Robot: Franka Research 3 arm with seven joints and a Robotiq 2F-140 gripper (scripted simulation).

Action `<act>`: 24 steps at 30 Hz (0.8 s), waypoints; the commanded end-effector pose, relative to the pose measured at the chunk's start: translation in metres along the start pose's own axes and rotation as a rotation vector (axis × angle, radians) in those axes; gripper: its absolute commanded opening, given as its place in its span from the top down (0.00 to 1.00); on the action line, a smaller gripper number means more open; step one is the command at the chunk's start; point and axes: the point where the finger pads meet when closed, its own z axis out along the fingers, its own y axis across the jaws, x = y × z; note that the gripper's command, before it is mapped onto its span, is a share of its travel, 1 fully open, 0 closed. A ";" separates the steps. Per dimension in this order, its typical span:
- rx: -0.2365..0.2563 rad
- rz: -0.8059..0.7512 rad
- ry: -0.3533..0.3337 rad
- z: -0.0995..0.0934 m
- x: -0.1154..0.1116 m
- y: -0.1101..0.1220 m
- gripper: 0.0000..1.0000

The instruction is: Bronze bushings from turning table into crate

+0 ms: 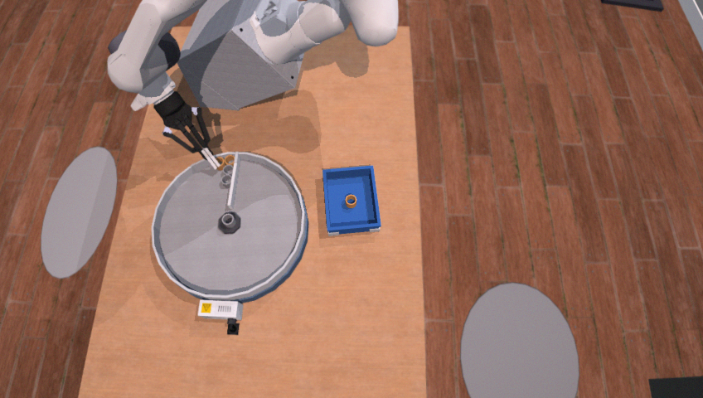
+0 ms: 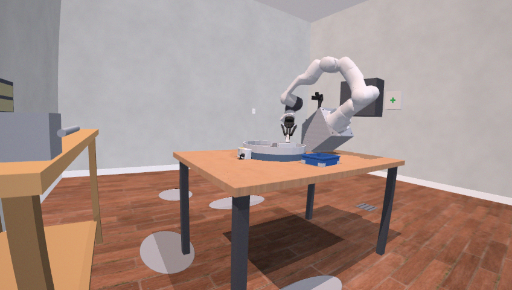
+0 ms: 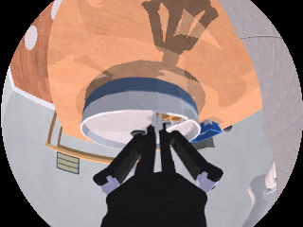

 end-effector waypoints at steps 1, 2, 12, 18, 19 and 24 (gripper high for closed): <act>-0.004 -0.004 -0.003 0.002 0.000 0.002 1.00; -0.004 -0.004 -0.003 0.002 0.000 0.002 1.00; -0.004 -0.004 -0.003 -0.005 -0.006 0.002 1.00; -0.004 -0.004 -0.003 -0.021 -0.019 0.002 1.00; -0.004 -0.004 -0.003 -0.025 -0.023 0.002 1.00; -0.004 -0.004 -0.003 -0.041 -0.036 0.002 1.00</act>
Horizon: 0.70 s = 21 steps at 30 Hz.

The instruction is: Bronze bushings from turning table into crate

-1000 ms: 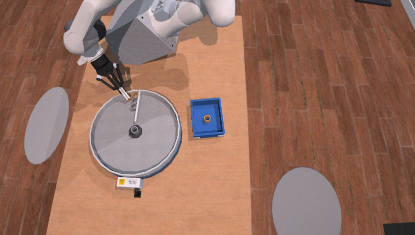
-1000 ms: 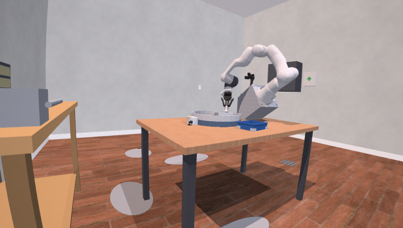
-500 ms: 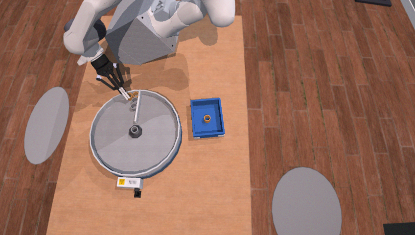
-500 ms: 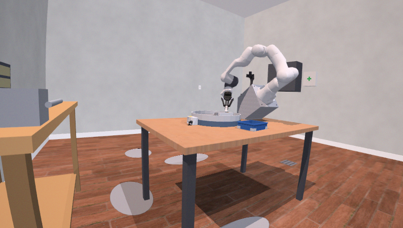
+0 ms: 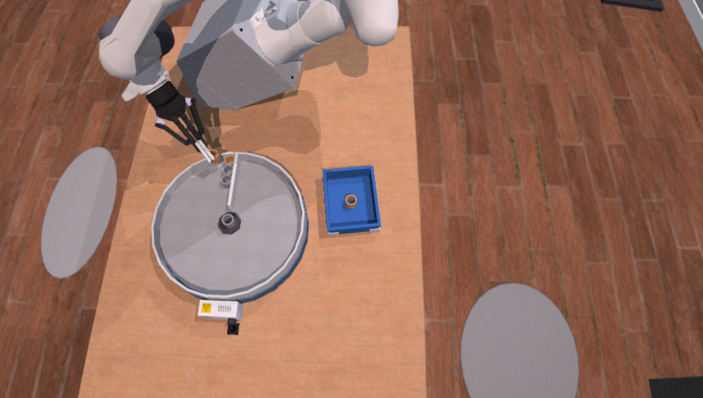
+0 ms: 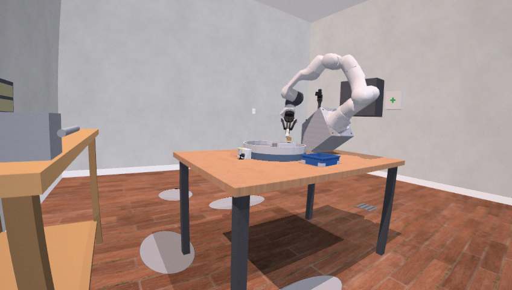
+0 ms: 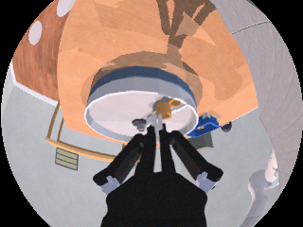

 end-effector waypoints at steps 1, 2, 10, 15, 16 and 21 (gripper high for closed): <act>-0.011 0.020 -0.011 -0.009 -0.011 0.005 1.00; -0.011 0.020 -0.011 -0.011 -0.012 0.005 1.00; -0.011 0.020 -0.011 -0.013 -0.013 0.004 1.00; -0.011 0.020 -0.011 -0.013 -0.013 0.004 1.00; -0.011 0.020 -0.011 -0.013 -0.013 0.004 1.00; -0.011 0.020 -0.011 -0.013 -0.013 0.004 1.00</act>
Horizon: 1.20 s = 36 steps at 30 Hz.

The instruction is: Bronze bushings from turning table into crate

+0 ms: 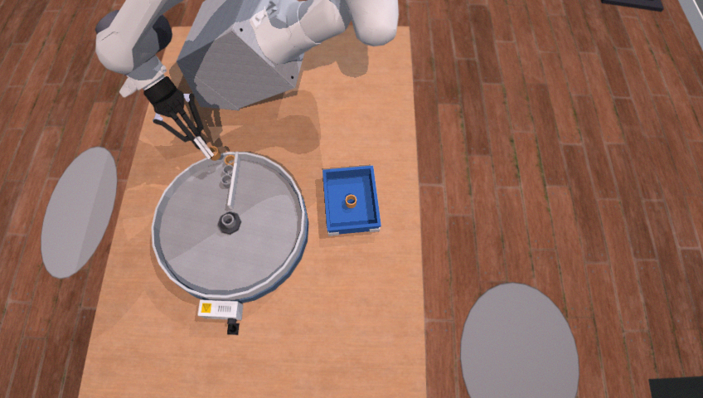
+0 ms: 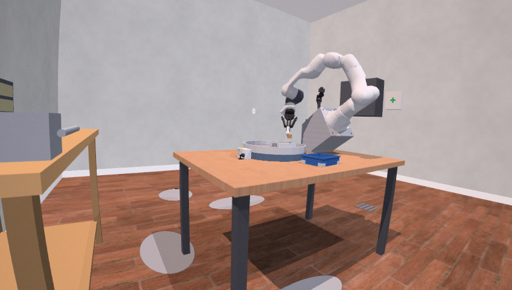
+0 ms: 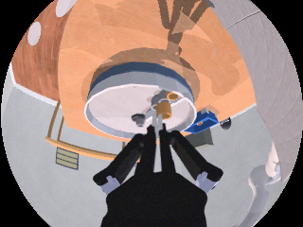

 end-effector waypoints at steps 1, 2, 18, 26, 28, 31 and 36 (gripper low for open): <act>-0.004 0.009 0.000 0.000 0.000 0.002 1.00; -0.004 0.009 0.000 0.000 0.000 0.002 1.00; -0.004 0.009 0.000 0.000 0.000 0.002 1.00; -0.004 0.009 0.000 0.000 -0.001 0.003 1.00; -0.004 0.009 0.000 0.001 -0.002 0.004 1.00; -0.004 0.009 0.000 0.004 -0.005 0.007 1.00; -0.004 0.009 0.000 0.009 -0.011 0.013 1.00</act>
